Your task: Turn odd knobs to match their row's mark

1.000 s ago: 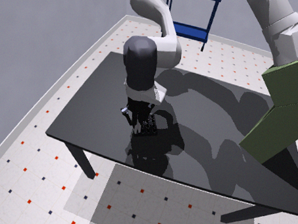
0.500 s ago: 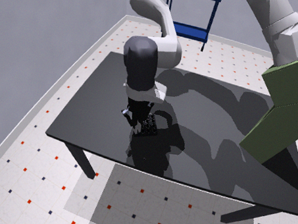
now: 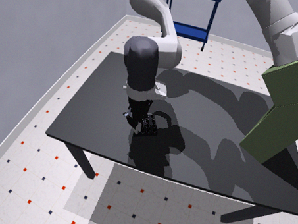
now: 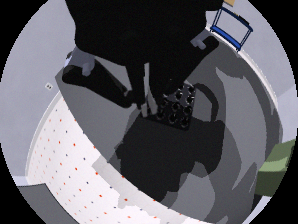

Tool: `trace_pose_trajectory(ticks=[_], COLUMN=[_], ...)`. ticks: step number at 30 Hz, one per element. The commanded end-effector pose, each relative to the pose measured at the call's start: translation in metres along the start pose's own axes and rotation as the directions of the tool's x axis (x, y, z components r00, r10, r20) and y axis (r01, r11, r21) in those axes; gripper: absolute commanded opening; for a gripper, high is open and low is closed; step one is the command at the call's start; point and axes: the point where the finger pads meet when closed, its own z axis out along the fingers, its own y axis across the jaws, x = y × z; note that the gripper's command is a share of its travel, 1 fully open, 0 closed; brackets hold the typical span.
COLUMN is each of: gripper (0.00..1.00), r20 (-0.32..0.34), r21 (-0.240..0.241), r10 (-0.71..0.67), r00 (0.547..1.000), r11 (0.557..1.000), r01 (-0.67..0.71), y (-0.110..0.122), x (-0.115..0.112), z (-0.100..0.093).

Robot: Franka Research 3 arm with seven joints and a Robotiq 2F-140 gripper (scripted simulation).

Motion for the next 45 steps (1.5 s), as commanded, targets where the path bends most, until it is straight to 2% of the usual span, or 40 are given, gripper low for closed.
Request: trace_pose_trajectory(ticks=[1, 4, 16, 21, 30, 36, 45], gripper=[0.05, 0.05, 0.05, 0.05, 0.05, 0.05, 0.05], r20=[-0.010, -0.010, -0.011, -0.011, -0.011, -0.011, -0.011], r21=[0.006, 0.006, 0.003, 0.003, 0.001, 0.001, 0.000], r10=[-0.155, -0.170, -0.370, -0.413, -0.548, -0.592, -0.606], r00=[0.988, 0.985, 0.929, 0.911, 0.836, 0.806, 0.795], r11=[0.988, 0.985, 0.929, 0.911, 0.836, 0.806, 0.795], r01=[0.155, 0.170, 0.370, 0.413, 0.548, 0.592, 0.606], y=[-0.0011, -0.0011, -0.0011, -0.0011, -0.0011, -0.0011, -0.0011], x=[-0.0009, -0.0009, -0.0009, -0.0009, -0.0009, -0.0009, -0.0009], z=[0.0018, 0.0018, 0.0018, 0.0018, 0.0018, 0.0018, 0.0018])
